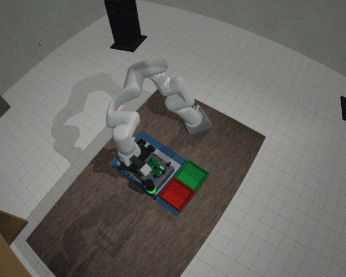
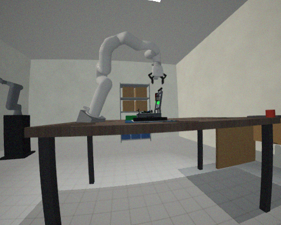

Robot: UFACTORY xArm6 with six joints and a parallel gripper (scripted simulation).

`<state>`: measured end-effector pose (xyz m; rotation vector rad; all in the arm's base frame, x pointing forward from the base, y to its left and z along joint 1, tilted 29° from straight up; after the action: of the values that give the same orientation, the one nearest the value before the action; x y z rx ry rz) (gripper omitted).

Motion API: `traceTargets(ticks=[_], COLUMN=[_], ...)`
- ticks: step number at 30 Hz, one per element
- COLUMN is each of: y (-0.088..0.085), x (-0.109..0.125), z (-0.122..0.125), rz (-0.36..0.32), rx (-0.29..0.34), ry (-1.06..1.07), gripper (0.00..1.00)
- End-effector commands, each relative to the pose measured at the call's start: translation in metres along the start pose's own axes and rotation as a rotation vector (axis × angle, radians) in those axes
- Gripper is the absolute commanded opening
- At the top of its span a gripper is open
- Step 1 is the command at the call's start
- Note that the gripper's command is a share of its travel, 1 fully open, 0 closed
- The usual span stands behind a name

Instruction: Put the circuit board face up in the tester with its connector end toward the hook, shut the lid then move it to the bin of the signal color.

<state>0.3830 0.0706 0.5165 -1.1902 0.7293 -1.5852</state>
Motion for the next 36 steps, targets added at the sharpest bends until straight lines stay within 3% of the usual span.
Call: traceTargets(ticks=[1,14,22,36], y=[-0.002,-0.001,-0.001,0.006], x=[-0.003,-0.021,-0.025,-0.025], z=[-0.015,-0.096,-0.11,-0.111], rz=[0.001,0.001,0.001,0.001], rx=[0.005,0.005,0.005,0.005], ry=[0.001,0.001,0.001,0.001], gripper=[1.0,1.0,1.0,1.0])
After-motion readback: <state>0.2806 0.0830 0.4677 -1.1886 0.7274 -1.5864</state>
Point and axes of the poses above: the point where the finger pads meet when closed, its own y axis out along the fingers, its own z axis across the jaws, x = y × z, the point moved 7 cm from there along -y, back along the fingers, and after that the axes turned 13 degrees about -y, right-handed, at the moved point
